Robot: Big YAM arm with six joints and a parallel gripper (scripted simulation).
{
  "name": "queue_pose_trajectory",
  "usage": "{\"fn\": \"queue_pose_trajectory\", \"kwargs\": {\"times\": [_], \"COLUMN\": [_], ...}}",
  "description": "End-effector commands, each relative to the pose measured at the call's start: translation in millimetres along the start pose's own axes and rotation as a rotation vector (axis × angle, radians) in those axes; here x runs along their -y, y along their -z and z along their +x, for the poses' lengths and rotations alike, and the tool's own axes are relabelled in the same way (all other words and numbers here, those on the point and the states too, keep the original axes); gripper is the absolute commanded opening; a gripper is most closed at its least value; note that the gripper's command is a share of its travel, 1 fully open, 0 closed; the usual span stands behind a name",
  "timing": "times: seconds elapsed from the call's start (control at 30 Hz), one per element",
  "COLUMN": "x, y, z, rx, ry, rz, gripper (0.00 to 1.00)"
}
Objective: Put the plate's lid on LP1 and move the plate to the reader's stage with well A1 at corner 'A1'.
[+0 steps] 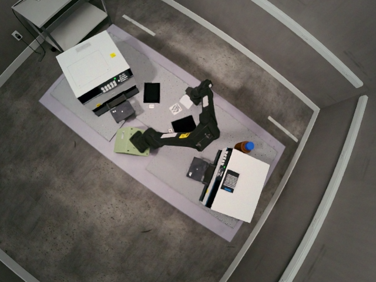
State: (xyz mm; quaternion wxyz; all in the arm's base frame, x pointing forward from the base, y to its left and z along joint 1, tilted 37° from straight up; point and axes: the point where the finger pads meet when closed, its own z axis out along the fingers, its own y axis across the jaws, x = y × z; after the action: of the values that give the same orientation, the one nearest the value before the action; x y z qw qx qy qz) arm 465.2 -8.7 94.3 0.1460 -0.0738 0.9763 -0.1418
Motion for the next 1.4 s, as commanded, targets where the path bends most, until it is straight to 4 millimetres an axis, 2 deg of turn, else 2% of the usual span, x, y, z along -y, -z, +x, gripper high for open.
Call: {"fn": "queue_pose_trajectory", "kwargs": {"times": [0.0,0.13,0.2,0.3,0.43,0.7,0.77,0.9,1.07,1.23,1.33,1.37], "x": [-10,-26,-26,-29,-40,-59,-59,-69,-85,-92,-96,-98], "y": [-5,-9,-9,0,4,-11,-11,1,-6,-11,-11,-6], "z": [6,11,11,4,10,27,27,16,30,39,40,34], "rx": [-0.026,-0.044,-0.044,-0.02,-0.027,-0.085,-0.085,-0.049,-0.086,-0.111,-0.112,-0.093], "ry": [0.068,0.128,0.128,0.138,0.195,0.291,0.291,0.32,0.397,0.449,0.464,0.461], "rz": [-0.002,-0.009,-0.009,-0.001,-0.002,-0.005,-0.005,-0.002,-0.005,-0.003,-0.003,-0.006], "gripper": [0.86,0.86,0.86,0.86,0.86,0.86,0.86,0.86,0.86,0.86,0.86,0.86]}}
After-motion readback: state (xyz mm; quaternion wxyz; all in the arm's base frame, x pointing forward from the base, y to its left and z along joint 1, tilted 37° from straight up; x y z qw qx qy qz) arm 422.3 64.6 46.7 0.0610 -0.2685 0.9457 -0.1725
